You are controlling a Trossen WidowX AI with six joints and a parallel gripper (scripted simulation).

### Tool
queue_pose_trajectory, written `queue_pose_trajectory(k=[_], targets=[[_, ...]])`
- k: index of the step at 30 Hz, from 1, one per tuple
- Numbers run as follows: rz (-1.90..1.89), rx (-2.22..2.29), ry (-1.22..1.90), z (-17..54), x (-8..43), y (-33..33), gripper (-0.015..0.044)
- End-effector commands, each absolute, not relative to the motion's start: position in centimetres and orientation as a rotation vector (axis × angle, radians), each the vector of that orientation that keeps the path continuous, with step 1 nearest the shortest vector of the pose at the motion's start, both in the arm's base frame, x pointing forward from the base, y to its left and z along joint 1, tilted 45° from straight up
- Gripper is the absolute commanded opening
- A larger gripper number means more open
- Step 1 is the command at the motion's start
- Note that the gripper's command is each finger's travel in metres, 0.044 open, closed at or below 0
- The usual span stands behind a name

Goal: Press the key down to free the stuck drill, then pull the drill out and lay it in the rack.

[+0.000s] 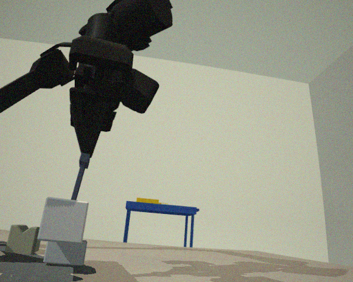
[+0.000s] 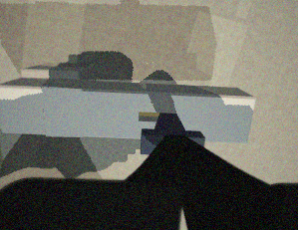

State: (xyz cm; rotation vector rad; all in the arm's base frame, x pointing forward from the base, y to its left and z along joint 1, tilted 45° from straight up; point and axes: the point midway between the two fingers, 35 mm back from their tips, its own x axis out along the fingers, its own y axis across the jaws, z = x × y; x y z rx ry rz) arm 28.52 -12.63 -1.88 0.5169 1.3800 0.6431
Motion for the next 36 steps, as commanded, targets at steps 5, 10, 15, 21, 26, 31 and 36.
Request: queue_pose_trajectory(k=[5,10,15,21,26,31,36], targets=[[0.672,0.534,1.423,-3.47,27.84,-11.17,0.0],[0.672,0.534,1.423,-3.59,27.83,-11.07,0.0],[0.672,0.534,1.423,-3.71,27.82,-10.95,0.0],[0.672,0.534,1.423,-3.86,27.81,-10.8,0.0],[0.672,0.534,1.423,-3.94,27.8,-10.72,0.0],[0.672,0.534,1.423,-3.99,27.79,-10.66,0.0],[0.672,0.535,1.423,-4.06,27.79,-10.58,0.0]])
